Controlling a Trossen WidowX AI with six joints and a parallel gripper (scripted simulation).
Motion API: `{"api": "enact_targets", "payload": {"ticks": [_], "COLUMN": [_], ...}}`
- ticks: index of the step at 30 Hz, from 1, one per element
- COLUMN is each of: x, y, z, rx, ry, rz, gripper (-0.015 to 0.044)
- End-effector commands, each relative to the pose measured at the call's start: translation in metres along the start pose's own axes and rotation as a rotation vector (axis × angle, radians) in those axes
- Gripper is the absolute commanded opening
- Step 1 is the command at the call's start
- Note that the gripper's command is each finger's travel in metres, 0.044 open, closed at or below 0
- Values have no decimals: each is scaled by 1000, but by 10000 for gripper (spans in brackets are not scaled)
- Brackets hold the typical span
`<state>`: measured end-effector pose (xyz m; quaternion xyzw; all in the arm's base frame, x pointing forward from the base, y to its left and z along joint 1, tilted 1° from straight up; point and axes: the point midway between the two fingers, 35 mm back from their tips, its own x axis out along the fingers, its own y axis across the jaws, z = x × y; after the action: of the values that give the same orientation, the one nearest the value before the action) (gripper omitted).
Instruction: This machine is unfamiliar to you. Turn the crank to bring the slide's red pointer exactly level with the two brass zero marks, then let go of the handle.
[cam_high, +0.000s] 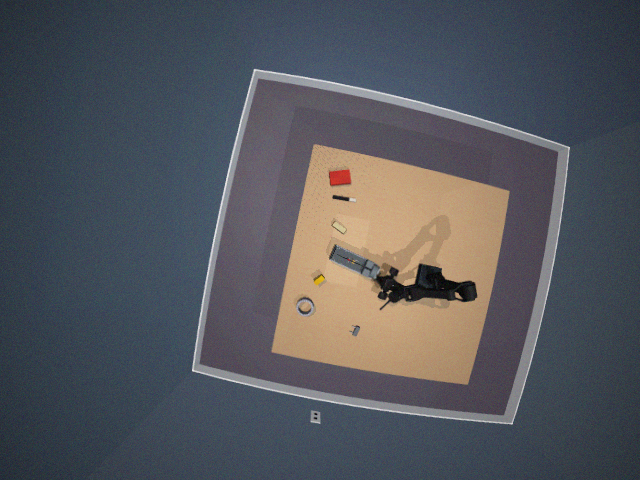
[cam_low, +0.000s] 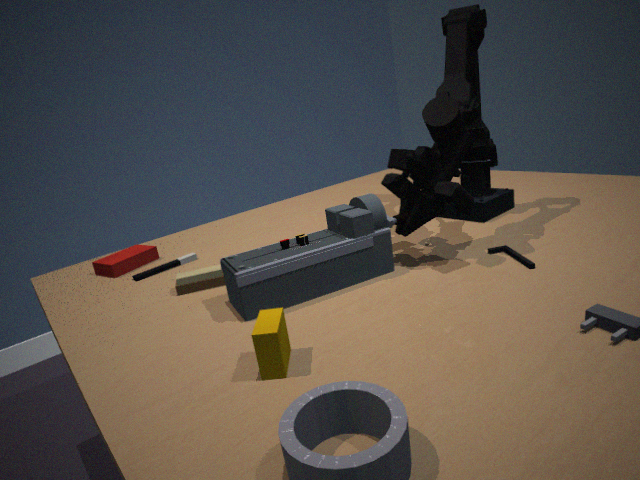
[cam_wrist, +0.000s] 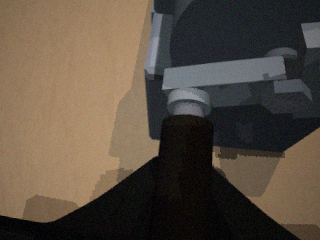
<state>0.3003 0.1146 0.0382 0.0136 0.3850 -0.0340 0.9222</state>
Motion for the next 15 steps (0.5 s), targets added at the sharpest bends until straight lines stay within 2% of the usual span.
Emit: {"api": "enact_targets", "payload": {"ticks": [1, 15], "x": [-7, -18], "y": [3, 0], "z": [6, 17], "rx": [3, 3], "ry": [-14, -14], "rz": [9, 9], "gripper": [0, 0]}}
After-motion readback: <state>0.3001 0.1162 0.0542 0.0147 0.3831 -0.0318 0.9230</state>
